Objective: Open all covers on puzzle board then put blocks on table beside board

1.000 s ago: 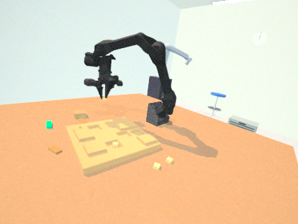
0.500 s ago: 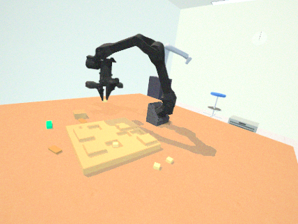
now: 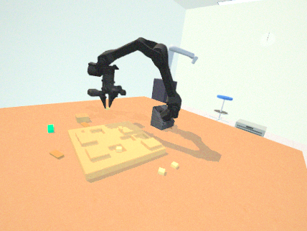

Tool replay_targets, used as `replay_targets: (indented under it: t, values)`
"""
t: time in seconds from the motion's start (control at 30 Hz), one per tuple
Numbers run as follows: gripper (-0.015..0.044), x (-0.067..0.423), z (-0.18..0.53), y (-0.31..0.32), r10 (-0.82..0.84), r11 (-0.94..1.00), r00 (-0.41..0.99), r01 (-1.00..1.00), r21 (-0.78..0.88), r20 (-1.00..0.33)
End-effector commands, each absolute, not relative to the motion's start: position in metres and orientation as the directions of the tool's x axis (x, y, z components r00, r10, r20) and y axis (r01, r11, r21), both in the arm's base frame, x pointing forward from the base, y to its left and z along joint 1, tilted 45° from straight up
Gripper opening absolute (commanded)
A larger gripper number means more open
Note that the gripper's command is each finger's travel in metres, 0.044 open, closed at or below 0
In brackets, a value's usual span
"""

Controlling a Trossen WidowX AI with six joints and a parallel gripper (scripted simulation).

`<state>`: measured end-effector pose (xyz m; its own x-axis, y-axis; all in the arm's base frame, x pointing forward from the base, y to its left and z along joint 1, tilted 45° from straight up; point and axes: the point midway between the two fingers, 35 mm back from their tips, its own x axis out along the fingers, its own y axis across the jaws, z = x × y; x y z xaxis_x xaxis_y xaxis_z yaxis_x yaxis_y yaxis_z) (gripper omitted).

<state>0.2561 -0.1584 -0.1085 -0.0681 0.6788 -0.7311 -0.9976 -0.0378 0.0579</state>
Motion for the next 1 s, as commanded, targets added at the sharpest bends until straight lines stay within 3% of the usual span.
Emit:
replay_targets:
  t: [0.0, 0.97]
  values:
    - [0.008, 0.256, -0.114, -0.151, 0.683, -0.036, -0.068, -0.998, 0.06, -0.727]
    - [0.008, 0.251, -0.147, -0.118, 0.685, -0.037, -0.068, -0.998, 0.059, -0.726]
